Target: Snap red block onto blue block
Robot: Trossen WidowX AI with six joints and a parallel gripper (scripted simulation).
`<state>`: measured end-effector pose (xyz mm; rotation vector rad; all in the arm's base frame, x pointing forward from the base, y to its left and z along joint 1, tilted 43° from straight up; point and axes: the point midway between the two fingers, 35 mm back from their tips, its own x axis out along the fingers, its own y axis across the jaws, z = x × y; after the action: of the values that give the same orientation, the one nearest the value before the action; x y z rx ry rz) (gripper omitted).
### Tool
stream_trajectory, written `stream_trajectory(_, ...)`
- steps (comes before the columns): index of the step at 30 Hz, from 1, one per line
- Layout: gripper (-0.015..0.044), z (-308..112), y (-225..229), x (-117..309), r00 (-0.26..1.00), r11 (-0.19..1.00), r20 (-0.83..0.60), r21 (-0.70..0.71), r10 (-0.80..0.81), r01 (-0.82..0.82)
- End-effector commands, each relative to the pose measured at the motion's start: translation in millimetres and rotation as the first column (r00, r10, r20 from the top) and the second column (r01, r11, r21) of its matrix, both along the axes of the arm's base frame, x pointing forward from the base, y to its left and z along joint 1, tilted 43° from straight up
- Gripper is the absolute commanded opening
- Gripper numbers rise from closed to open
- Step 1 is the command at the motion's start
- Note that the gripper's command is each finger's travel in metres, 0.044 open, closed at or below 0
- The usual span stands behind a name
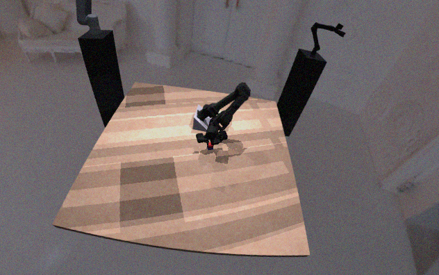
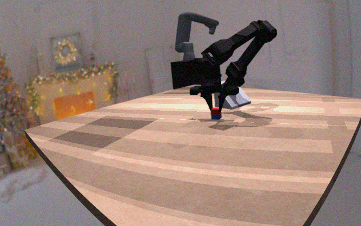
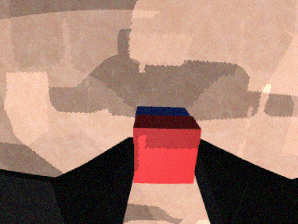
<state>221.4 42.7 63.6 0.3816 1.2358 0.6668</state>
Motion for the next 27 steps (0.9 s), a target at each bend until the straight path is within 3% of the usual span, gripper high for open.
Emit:
stream_trajectory(1,0.0000,-0.6,0.9,-0.6,1.000,1.000,-0.004,0.006,-0.003,0.003)
stream_trajectory(14,0.0000,-0.7,0.7,0.3,1.000,1.000,0.000,0.000,0.000,0.000)
stream_trajectory(22,0.0210,-0.7,0.7,0.3,1.000,1.000,0.000,0.000,0.000,0.000)
stream_trajectory(27,0.0220,-0.7,0.7,0.3,1.000,1.000,0.000,0.000,0.000,0.000)
